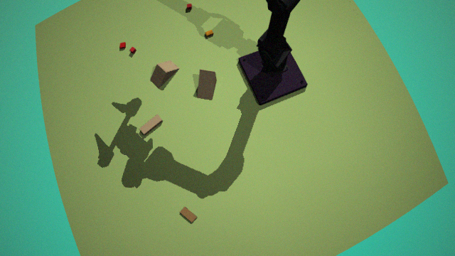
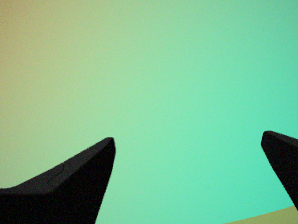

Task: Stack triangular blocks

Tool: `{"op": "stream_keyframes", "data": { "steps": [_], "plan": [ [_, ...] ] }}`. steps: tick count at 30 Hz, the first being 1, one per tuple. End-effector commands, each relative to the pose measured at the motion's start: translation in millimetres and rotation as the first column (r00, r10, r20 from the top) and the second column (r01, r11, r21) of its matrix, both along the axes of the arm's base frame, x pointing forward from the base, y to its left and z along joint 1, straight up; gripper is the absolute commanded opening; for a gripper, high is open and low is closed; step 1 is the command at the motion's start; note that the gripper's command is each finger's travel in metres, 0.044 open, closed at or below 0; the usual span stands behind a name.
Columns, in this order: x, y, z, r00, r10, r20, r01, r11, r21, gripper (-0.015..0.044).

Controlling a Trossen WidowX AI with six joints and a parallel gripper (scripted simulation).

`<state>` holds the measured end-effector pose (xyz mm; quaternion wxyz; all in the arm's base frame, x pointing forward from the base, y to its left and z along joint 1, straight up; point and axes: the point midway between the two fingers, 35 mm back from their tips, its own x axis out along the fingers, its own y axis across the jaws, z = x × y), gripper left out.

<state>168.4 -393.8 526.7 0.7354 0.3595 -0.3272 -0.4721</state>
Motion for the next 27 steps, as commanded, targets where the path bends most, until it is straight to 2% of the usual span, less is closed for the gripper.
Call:
{"op": "stream_keyframes", "data": {
  "steps": [1,5,9,13,16,22,27],
  "plan": [
    [39.7,-1.6,-36.7,0.986,0.070,-0.154,-0.057,0.994,0.088,0.0440],
    [83.8,3.7,-84.3,0.918,0.180,-0.355,-0.117,0.974,0.193,0.0440],
    [125.1,17.8,-137.5,0.768,0.317,-0.557,-0.170,0.939,0.300,0.0440],
    [160.0,42.2,-189.4,0.543,0.455,-0.706,-0.219,0.888,0.404,0.0440],
    [182.9,68.7,-229.8,0.312,0.547,-0.777,-0.254,0.836,0.487,0.0440],
    [210.8,133.4,-302.1,-0.213,0.615,-0.759,-0.291,0.702,0.650,0.0440],
    [213.9,200.2,-356.6,-0.676,0.488,-0.552,-0.255,0.548,0.797,0.0440]
  ]
}}
